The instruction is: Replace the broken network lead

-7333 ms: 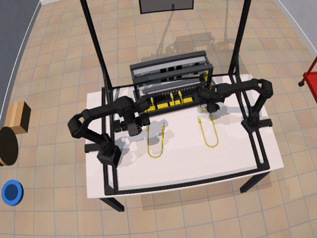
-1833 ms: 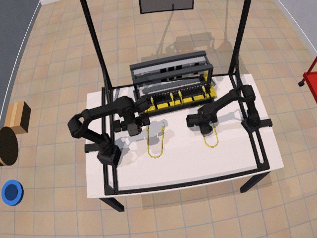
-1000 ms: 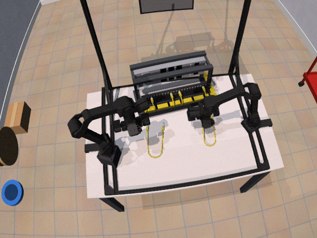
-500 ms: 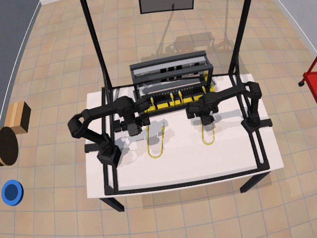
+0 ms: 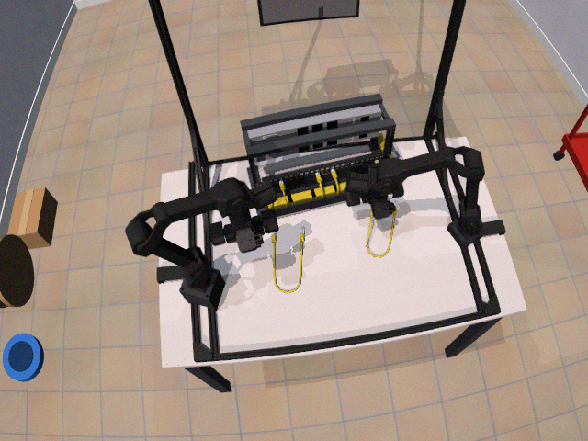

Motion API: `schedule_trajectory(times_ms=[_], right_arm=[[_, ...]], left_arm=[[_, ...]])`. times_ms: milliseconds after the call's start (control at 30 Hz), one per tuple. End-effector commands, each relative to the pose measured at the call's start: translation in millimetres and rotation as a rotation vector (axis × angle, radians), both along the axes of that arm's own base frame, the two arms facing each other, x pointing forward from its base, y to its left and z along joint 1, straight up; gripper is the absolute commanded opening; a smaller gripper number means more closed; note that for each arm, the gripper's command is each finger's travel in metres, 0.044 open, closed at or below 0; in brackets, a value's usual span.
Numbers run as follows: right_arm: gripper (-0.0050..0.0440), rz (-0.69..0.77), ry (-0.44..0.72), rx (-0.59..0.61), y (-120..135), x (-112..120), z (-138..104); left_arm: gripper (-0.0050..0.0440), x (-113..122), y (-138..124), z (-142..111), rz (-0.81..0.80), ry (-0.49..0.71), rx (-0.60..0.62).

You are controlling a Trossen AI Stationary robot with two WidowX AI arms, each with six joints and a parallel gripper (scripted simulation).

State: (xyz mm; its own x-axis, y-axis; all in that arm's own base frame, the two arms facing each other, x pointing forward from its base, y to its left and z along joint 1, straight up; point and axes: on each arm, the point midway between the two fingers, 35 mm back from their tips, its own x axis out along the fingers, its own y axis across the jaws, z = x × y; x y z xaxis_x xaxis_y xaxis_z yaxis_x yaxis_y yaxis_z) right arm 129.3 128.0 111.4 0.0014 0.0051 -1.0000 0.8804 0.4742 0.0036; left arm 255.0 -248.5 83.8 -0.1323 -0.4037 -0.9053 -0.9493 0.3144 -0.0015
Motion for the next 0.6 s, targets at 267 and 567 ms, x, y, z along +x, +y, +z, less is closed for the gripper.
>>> schedule_trajectory(times_ms=[267, 567], right_arm=[[0.0176, 0.000, 0.000, 0.000, 0, 0, 0], [0.0176, 0.000, 0.000, 0.000, 0, 0, 0]], left_arm=[[0.0054, -26, -54, -3, 0.031, 0.000, 0.002], [0.0054, -38, -78, -4, 0.045, 0.001, 0.003]])
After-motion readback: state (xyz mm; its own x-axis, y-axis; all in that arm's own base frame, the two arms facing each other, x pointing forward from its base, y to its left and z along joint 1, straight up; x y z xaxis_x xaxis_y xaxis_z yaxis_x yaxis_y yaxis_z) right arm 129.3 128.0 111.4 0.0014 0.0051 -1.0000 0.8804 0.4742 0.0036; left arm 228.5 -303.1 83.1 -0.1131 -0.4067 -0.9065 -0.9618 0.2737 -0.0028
